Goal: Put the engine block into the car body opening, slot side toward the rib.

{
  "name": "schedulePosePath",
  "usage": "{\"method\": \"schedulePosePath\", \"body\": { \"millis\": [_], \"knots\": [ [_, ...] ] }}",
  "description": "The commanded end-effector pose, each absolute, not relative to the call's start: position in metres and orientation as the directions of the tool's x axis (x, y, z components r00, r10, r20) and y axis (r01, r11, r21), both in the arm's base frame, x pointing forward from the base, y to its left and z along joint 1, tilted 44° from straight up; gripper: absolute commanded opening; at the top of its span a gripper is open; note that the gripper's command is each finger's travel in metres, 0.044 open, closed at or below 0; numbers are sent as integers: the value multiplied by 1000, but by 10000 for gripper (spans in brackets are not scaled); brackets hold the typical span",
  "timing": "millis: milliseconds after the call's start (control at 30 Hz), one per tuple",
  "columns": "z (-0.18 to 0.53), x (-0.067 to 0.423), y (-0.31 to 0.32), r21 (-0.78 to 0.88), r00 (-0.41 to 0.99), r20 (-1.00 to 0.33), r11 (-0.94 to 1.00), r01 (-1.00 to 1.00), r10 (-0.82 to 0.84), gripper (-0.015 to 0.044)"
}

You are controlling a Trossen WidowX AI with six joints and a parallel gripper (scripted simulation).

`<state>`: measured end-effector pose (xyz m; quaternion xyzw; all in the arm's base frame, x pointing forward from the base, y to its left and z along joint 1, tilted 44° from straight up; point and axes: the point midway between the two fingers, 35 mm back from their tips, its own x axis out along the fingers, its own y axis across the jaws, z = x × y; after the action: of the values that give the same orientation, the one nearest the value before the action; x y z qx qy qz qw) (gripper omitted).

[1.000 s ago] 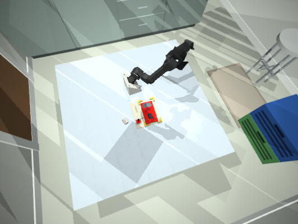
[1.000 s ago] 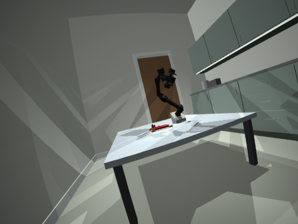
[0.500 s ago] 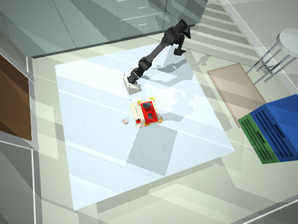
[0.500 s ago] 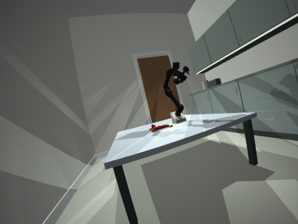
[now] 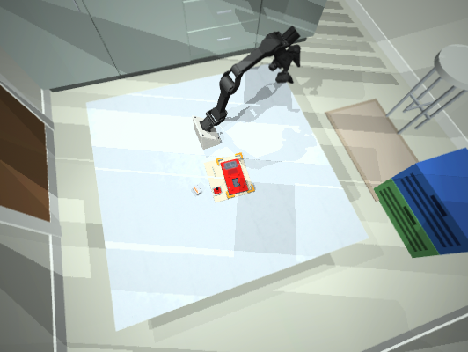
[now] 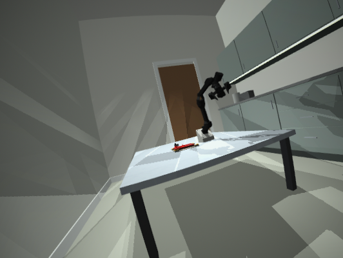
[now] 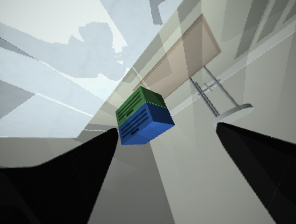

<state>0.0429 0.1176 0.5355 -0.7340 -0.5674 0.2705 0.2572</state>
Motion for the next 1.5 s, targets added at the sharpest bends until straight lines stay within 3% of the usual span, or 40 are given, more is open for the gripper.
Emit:
{"method": "schedulePosePath", "body": {
  "millis": [0, 600, 1100, 1467],
  "knots": [
    [522, 40, 152, -635, 280, -194, -338, 695, 940, 440],
    [451, 102, 247, -479, 477, -500, -690, 542, 722, 440],
    [418, 164, 253, -514, 570, -582, -806, 294, 579, 440],
    [359, 238, 255, -426, 544, -732, -898, 105, 411, 440]
  ]
}}
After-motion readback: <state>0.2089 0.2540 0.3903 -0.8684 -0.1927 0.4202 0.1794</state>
